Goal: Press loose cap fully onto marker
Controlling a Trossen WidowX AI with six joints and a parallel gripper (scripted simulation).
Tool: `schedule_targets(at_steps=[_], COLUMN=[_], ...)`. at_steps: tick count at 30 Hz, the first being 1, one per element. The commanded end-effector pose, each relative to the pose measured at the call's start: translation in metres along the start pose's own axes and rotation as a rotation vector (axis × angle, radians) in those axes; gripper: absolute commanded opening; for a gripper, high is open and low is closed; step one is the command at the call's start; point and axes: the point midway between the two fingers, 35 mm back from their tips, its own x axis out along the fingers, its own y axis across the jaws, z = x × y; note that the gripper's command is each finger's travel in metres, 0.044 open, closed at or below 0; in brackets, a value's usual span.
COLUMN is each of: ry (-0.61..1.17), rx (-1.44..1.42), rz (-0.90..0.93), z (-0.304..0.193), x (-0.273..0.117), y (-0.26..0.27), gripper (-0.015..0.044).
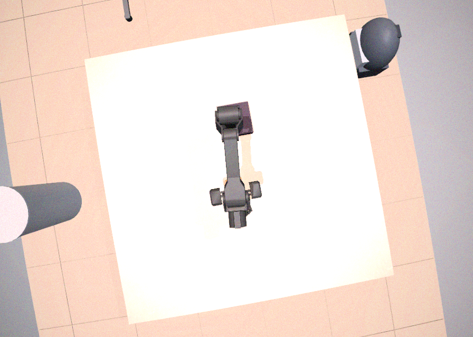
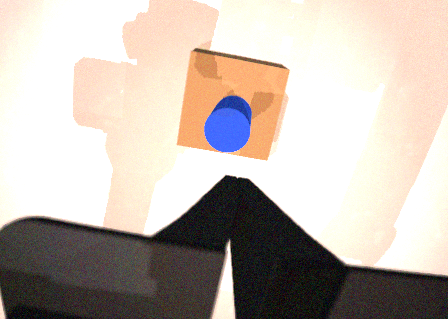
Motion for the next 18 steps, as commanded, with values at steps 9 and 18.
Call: schedule_targets(at_steps=[9,18], ry=[0.021,0.021], rx=[0.003,0.003], rz=[0.002,0.002], z=[-0.0036,-0.0036], x=[-0.0060,-0.0060], y=[0.0006,0.0006], gripper=[0.0236,0.0440])
